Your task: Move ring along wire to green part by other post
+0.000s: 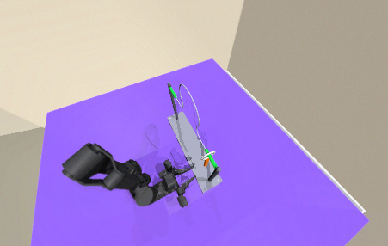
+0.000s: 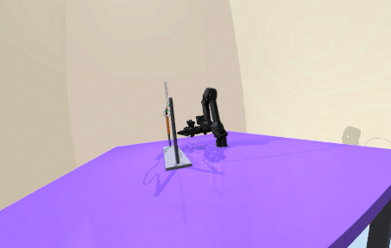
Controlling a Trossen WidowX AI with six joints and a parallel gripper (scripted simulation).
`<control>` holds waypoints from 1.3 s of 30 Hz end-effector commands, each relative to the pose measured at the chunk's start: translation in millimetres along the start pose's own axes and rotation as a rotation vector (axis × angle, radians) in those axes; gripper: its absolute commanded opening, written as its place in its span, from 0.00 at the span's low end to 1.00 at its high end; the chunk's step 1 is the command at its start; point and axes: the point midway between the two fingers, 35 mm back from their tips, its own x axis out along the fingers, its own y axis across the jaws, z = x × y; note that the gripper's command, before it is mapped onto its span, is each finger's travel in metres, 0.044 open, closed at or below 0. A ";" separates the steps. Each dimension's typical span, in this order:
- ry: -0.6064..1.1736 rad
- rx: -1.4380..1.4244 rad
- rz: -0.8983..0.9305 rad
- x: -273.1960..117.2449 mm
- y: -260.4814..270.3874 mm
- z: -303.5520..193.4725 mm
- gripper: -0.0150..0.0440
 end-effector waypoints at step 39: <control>-0.040 0.028 -0.013 64.1 -2.3 23.6 0.53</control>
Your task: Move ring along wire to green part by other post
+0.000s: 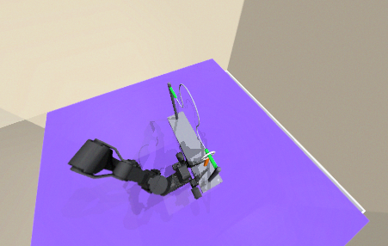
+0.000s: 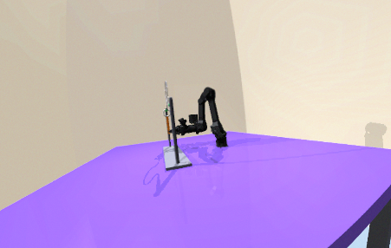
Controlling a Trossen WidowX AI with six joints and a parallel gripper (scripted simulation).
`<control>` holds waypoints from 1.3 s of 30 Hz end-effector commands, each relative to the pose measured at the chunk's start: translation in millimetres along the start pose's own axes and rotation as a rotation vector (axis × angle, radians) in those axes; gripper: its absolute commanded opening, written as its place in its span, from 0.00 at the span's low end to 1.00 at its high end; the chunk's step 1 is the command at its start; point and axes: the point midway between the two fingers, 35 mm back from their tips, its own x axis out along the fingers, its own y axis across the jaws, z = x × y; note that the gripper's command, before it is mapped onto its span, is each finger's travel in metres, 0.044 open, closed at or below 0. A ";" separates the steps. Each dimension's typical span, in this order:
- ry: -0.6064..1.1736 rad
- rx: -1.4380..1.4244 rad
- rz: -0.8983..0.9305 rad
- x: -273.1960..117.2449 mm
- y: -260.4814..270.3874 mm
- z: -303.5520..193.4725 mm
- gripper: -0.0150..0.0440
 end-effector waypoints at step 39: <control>-0.004 -0.001 0.002 30.9 3.9 0.7 0.29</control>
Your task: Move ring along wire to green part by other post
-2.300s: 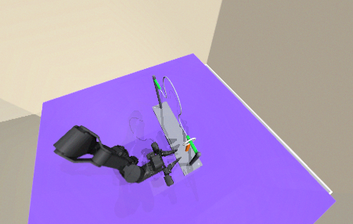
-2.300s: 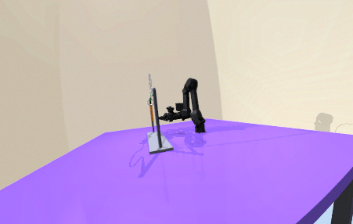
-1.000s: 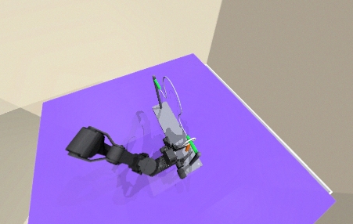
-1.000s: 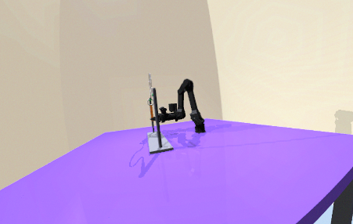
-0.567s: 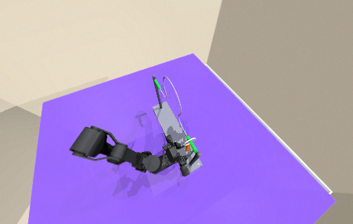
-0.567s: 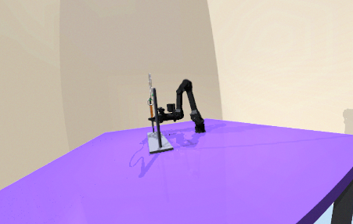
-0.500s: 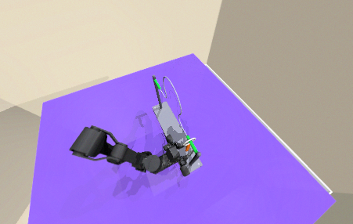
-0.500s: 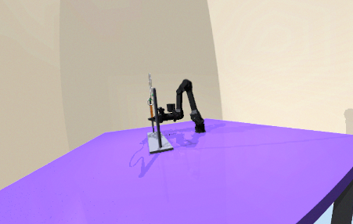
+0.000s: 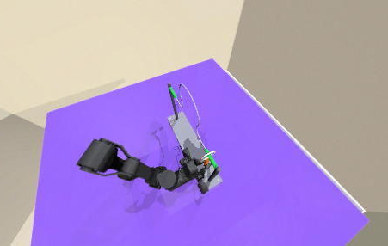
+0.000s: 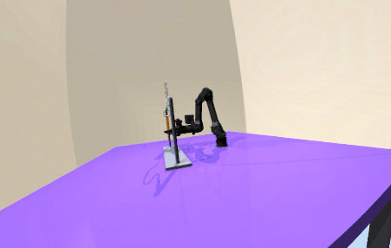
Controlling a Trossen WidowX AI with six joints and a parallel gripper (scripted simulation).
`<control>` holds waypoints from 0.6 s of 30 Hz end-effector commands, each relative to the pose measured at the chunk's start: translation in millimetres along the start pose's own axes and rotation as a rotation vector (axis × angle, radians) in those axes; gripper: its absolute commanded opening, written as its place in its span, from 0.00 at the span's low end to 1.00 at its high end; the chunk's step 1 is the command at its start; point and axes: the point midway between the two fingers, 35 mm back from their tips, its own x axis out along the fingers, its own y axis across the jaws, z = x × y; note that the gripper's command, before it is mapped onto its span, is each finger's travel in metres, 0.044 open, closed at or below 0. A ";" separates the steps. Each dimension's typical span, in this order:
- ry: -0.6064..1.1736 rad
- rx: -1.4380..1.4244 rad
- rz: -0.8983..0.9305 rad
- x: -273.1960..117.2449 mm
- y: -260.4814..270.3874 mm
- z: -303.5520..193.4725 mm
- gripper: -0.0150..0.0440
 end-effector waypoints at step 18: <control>0.000 0.001 -0.003 0.2 -0.7 5.7 0.00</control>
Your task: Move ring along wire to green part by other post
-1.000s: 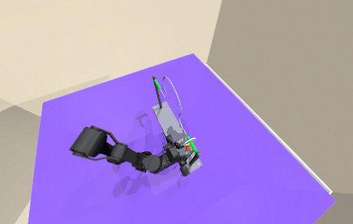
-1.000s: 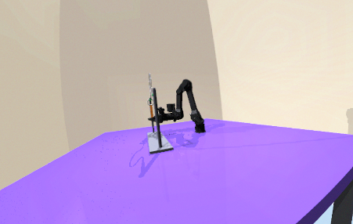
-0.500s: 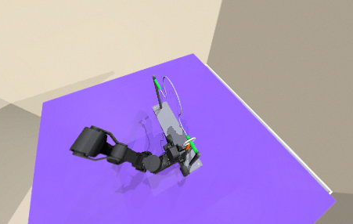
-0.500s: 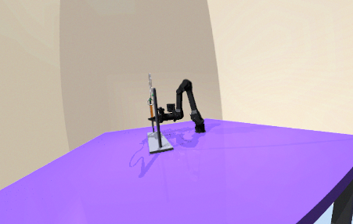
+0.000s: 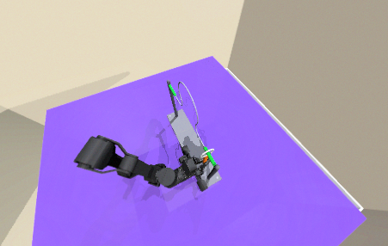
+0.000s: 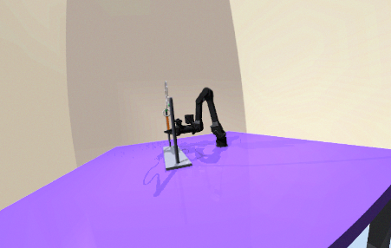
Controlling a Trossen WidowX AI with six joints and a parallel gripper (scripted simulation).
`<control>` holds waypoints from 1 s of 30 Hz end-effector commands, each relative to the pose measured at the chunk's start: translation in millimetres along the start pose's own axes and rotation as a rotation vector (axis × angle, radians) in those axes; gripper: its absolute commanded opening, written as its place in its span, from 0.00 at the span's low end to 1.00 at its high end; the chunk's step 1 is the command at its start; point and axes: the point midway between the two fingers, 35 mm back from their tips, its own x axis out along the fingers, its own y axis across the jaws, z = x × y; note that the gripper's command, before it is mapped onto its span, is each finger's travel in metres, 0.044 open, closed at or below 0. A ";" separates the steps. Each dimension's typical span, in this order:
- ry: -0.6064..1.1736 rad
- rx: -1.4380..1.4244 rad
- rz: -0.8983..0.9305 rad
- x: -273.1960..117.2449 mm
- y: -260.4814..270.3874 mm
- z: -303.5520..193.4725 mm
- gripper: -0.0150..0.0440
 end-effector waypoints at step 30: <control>-0.005 -0.002 -0.007 0.3 6.2 14.2 0.00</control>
